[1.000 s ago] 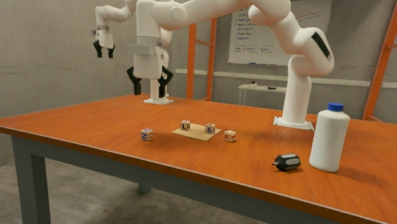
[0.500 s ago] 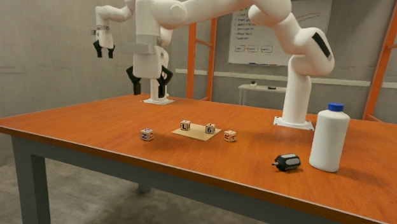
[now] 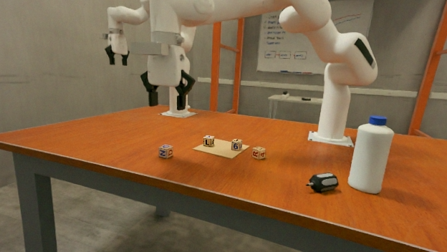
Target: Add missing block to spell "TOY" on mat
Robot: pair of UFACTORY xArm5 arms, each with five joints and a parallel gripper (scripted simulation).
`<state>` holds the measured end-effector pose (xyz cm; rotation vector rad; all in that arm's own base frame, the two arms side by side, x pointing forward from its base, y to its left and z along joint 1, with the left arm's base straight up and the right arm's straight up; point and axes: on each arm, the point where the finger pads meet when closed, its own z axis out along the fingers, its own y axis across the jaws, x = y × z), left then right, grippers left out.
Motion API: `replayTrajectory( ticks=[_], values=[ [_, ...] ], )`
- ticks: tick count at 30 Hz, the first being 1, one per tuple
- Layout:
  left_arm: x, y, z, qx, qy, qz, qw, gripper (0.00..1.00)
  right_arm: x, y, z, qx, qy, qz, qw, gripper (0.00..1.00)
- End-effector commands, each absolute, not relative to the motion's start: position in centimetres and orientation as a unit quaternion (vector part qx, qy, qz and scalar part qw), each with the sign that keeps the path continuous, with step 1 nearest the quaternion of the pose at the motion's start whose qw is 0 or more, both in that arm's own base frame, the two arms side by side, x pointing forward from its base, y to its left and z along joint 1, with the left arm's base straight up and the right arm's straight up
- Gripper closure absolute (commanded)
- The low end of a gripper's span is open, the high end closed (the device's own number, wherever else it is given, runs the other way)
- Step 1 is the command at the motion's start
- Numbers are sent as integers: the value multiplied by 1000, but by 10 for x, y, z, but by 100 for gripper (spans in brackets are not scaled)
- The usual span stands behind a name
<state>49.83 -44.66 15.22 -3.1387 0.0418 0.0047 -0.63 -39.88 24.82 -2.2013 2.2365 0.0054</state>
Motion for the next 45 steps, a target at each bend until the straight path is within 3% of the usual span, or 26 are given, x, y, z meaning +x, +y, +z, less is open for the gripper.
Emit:
replayTrajectory(
  ticks=[1,16,32,45],
  values=[
    [500,-447,155,-1000,13,0,0,0,-6,-400,250,-701,713,0,0,0],
    [500,-447,152,-998,59,0,0,0,-6,-400,250,-701,713,0,0,0],
    [501,-448,123,-912,409,1,0,0,-6,-400,250,-701,713,0,0,0],
    [501,-449,109,-714,700,1,0,0,-6,-400,250,-701,713,0,0,0]
  ],
)
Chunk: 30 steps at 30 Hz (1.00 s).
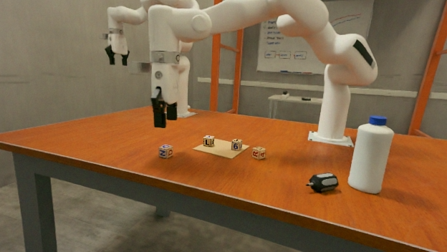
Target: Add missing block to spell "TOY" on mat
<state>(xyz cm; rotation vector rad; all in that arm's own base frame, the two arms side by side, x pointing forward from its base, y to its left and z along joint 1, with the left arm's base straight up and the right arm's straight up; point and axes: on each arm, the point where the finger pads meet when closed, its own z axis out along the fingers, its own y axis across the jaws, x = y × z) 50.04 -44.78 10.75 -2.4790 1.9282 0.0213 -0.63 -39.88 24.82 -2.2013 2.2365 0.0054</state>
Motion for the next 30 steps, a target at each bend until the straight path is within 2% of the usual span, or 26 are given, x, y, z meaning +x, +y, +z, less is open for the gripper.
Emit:
replayTrajectory(
  ticks=[1,2,30],
  values=[
    [501,-449,109,-698,716,0,0,0,-6,-400,250,-701,713,0,0,0],
    [501,-449,109,-698,716,0,0,31,-6,-400,250,-701,713,0,0,0],
    [501,-449,109,-698,716,0,0,31,-6,-400,250,-701,713,0,0,0]
  ],
)
